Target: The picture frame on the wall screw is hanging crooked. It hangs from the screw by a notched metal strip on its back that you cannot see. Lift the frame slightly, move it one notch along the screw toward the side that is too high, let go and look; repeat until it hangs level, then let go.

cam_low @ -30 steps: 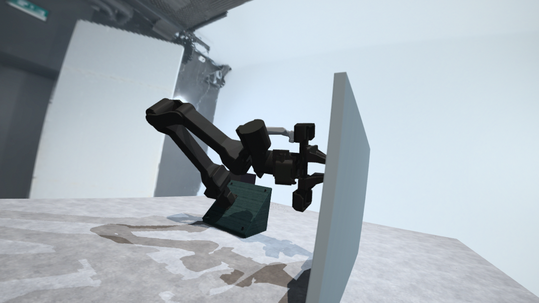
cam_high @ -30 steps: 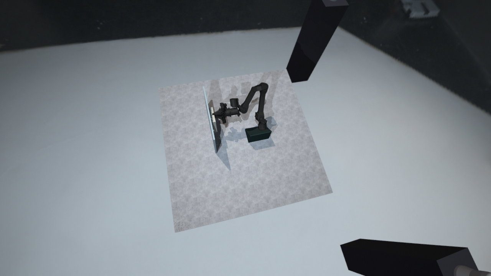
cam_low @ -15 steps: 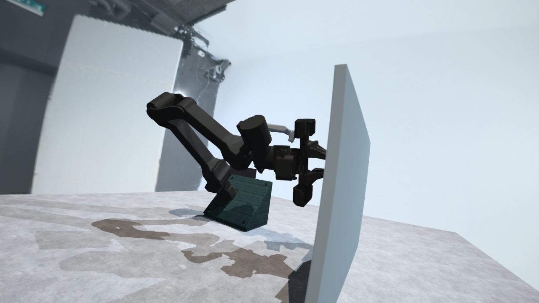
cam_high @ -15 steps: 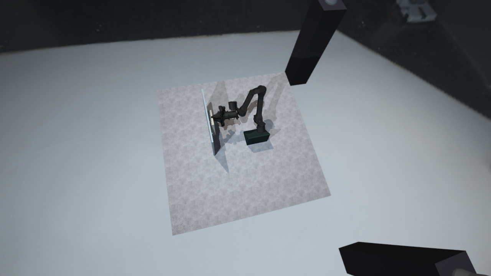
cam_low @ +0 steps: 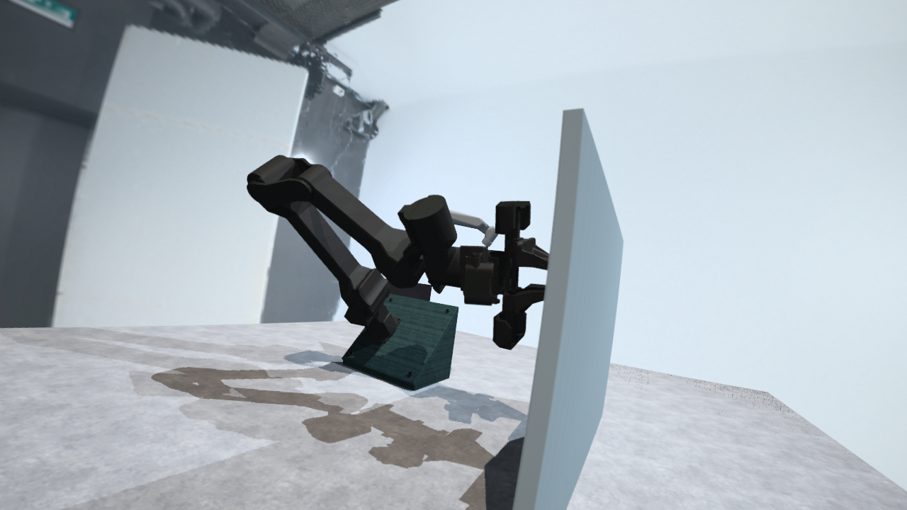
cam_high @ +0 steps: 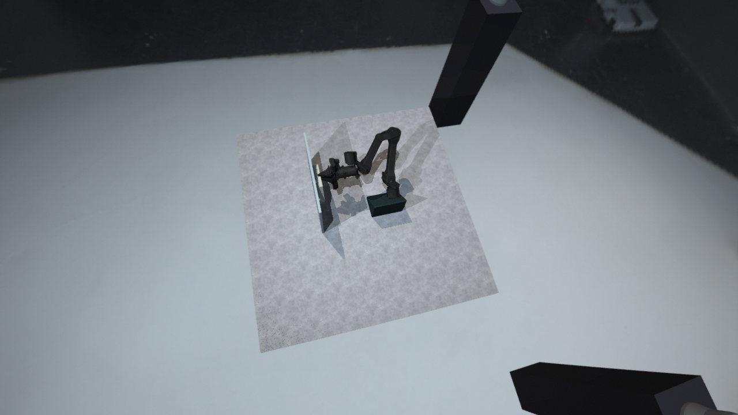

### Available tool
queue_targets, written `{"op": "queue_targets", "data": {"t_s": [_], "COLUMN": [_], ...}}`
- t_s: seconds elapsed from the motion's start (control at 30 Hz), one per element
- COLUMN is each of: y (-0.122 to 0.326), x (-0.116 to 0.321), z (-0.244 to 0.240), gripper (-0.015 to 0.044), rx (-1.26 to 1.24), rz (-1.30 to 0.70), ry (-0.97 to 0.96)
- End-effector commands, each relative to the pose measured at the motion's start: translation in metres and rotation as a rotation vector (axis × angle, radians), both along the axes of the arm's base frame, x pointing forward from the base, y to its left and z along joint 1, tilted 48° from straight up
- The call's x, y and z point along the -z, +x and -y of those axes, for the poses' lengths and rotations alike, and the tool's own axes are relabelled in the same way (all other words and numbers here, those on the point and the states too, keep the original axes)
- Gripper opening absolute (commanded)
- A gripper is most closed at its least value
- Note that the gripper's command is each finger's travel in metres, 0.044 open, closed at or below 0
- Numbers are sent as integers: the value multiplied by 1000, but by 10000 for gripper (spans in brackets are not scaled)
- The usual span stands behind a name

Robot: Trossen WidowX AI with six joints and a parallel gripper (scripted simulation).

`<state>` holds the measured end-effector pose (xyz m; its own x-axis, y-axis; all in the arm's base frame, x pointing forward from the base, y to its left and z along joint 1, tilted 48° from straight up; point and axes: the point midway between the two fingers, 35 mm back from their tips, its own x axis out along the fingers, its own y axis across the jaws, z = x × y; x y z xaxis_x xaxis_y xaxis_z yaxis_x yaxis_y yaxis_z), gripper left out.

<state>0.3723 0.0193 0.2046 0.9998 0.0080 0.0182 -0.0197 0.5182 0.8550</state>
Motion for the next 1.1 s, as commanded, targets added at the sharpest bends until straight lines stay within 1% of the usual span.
{"op": "queue_targets", "data": {"t_s": [0.0,0.23,0.37,1.07], "y": [0,0,0,0], "x": [0,0,0,0], "z": [0,0,0,-1], "gripper": [0,0,0,0], "rx": [0,0,2,4], "rz": [0,0,1,3], "ry": [-4,-5,-73,-175]}}
